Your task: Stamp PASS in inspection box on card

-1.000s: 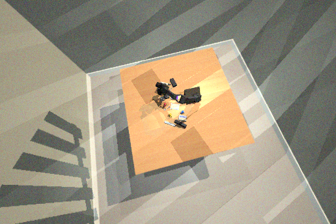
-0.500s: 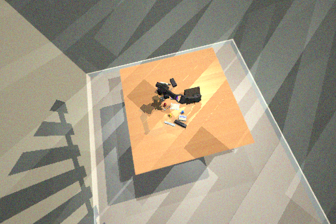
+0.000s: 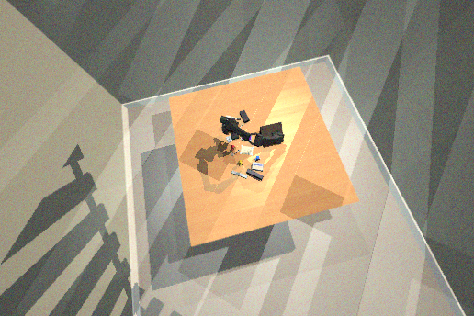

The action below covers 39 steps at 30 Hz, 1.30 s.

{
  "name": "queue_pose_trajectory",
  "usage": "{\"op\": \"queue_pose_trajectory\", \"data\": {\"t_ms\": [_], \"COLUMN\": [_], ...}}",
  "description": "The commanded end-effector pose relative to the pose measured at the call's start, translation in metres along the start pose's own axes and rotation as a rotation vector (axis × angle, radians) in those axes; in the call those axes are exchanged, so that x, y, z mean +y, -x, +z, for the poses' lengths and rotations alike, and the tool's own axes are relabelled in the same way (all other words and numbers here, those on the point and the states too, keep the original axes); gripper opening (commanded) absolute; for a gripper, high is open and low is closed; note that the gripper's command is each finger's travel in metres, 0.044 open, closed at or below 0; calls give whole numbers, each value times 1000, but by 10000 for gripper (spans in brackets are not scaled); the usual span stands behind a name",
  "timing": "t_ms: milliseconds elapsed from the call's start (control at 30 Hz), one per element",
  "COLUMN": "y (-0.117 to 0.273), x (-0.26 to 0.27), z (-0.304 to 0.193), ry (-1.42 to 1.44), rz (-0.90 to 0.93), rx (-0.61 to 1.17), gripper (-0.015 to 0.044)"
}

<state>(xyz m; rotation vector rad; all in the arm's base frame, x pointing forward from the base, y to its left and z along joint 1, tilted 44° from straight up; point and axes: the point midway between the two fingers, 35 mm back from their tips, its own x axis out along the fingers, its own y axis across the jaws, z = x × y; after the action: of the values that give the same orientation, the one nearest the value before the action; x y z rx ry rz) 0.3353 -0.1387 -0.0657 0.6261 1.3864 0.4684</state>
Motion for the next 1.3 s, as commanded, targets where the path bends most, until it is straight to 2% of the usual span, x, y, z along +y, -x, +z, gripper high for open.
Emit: {"op": "queue_pose_trajectory", "data": {"t_ms": [0,1267], "y": [3,22], "x": [0,1], "z": [0,1], "ry": [4,6], "rz": [-8,-40], "rx": [1,-4], "gripper": [0,0]}}
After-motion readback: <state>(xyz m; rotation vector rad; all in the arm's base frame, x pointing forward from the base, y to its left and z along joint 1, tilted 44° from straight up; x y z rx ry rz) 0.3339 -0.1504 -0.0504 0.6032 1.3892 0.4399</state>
